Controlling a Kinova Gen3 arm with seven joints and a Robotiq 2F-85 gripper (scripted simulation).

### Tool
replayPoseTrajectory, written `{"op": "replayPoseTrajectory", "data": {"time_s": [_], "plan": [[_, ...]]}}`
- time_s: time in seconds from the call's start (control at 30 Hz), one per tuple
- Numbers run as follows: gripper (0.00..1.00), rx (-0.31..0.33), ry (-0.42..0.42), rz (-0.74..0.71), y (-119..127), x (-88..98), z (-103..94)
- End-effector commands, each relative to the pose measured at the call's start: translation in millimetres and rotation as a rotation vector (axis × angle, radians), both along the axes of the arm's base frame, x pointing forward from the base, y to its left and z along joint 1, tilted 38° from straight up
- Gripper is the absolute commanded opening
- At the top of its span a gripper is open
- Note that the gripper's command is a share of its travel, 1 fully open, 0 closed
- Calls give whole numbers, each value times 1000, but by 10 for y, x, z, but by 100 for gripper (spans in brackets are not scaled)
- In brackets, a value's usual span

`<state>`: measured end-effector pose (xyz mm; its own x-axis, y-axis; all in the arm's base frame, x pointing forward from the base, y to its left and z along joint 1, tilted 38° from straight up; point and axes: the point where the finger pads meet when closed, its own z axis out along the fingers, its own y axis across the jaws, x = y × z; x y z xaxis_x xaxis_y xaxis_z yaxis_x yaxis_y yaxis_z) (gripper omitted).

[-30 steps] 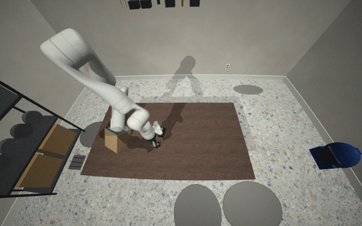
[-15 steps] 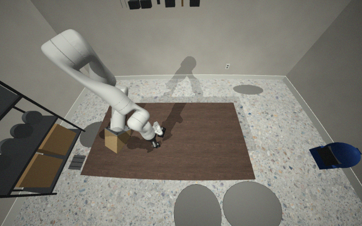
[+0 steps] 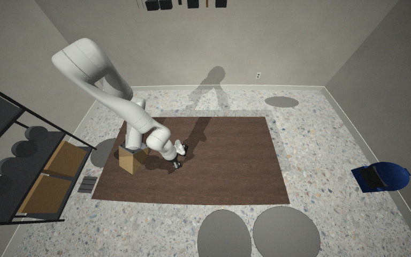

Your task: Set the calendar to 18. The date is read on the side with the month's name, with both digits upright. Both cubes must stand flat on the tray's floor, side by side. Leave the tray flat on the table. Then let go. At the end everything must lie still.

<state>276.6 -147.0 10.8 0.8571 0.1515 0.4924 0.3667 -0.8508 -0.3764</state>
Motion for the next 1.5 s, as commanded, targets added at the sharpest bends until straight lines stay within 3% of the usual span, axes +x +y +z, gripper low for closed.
{"op": "replayPoseTrajectory", "data": {"time_s": [0.0,0.7,1.47], "plan": [[48,3,0,5,40,18,-31],[48,3,0,5,166,108,-225],[48,3,0,5,181,118,-249]]}}
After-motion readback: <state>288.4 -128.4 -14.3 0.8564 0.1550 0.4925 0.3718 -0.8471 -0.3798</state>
